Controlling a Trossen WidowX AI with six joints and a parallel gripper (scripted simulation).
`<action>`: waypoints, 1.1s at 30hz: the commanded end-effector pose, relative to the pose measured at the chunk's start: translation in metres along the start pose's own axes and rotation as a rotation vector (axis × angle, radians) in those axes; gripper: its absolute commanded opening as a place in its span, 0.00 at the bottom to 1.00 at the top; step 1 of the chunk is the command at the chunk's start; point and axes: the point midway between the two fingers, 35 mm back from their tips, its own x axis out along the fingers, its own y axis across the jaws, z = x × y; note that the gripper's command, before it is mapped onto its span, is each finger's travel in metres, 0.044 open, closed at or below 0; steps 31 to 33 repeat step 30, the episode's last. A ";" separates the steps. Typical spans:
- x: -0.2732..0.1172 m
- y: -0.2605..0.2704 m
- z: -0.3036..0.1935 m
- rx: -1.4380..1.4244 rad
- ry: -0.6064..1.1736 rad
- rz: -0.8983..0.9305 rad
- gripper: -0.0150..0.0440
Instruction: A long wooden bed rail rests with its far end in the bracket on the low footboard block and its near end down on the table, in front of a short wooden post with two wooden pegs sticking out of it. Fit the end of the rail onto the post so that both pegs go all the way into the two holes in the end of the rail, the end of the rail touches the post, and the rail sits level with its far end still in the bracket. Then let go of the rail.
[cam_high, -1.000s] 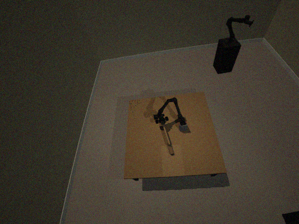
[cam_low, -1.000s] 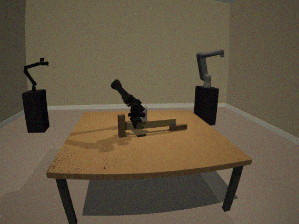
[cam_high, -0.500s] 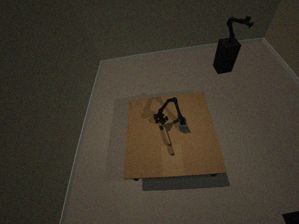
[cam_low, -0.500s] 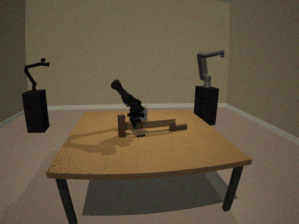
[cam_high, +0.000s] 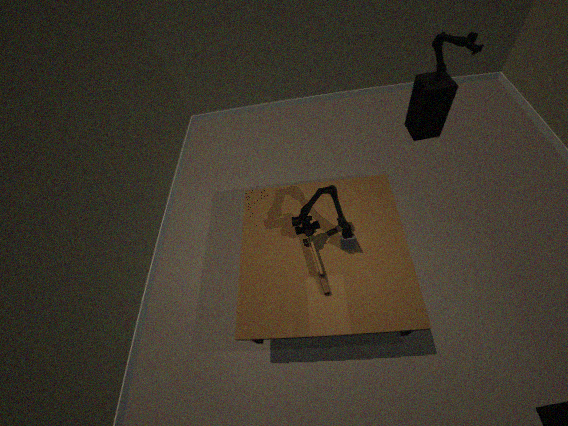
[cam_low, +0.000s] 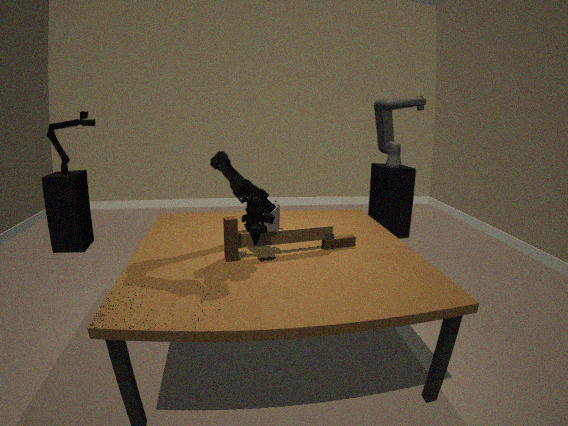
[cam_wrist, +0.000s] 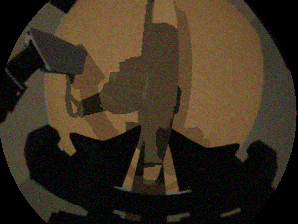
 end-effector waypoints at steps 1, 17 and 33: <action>0.000 0.000 0.000 0.001 0.002 0.000 0.79; -0.025 -0.001 0.026 0.001 0.006 -0.002 1.00; -0.030 0.000 0.031 0.002 0.009 -0.003 1.00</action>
